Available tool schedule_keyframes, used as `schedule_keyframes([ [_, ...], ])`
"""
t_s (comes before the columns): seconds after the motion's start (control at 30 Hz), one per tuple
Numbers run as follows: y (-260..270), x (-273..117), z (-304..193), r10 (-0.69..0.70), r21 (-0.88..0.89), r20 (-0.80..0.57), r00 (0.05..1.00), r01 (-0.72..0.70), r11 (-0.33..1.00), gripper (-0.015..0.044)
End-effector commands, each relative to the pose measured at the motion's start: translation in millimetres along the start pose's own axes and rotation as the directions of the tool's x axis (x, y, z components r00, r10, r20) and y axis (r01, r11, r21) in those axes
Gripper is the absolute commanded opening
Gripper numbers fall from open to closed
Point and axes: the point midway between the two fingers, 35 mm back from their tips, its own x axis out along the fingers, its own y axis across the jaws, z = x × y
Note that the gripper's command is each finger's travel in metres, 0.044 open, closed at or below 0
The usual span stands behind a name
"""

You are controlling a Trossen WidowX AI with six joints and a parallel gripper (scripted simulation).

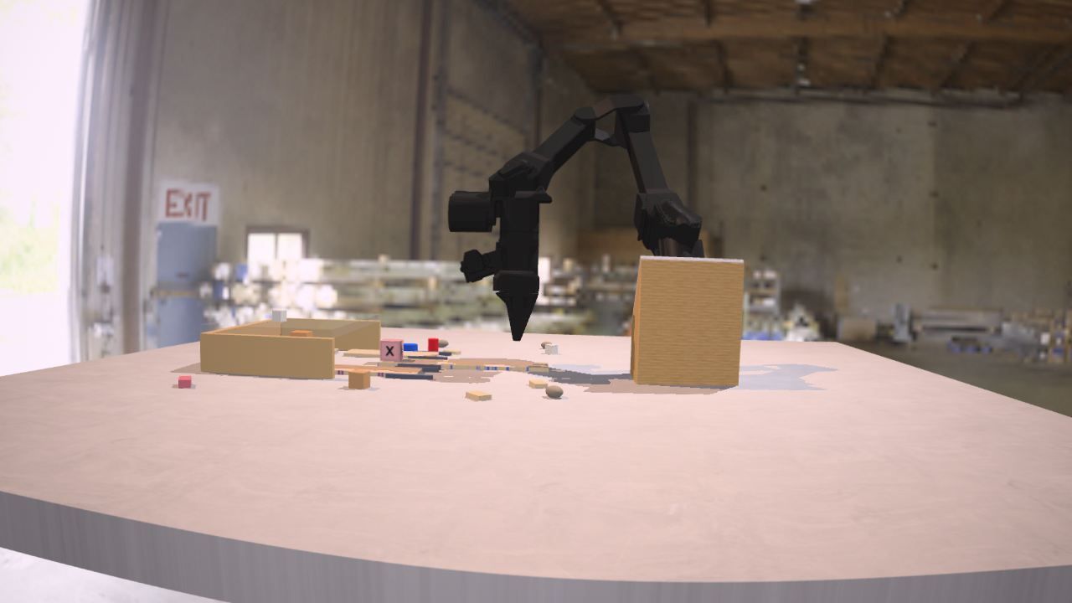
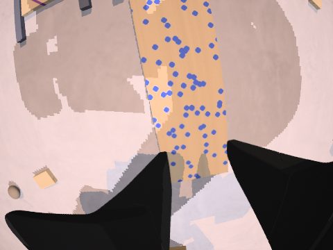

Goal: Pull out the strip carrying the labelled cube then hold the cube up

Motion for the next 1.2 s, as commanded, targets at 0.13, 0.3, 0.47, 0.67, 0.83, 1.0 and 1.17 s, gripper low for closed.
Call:
schedule_keyframes([
  [0.13,1,-3,29,-0.003,0.011,0.008,1.0,0.003,1.0,0.0367],
  [0.3,1,-4,45,-0.003,0.012,0.009,1.0,0.003,1.0,0.044],
  [0.47,1,-6,62,-0.003,0.013,0.01,1.0,0.003,1.0,0.044],
  [0.67,1,-8,82,-0.003,0.014,0.011,1.0,0.003,1.0,0.044],
  [0.83,1,-10,99,-0.003,0.014,0.012,1.0,0.003,1.0,0.044],
  [1.0,1,-12,115,-0.003,0.015,0.013,1.0,0.003,1.0,0.044],
  [1.17,0,-15,132,-0.003,0.016,0.014,1.0,0.003,1.0,0.044],
])
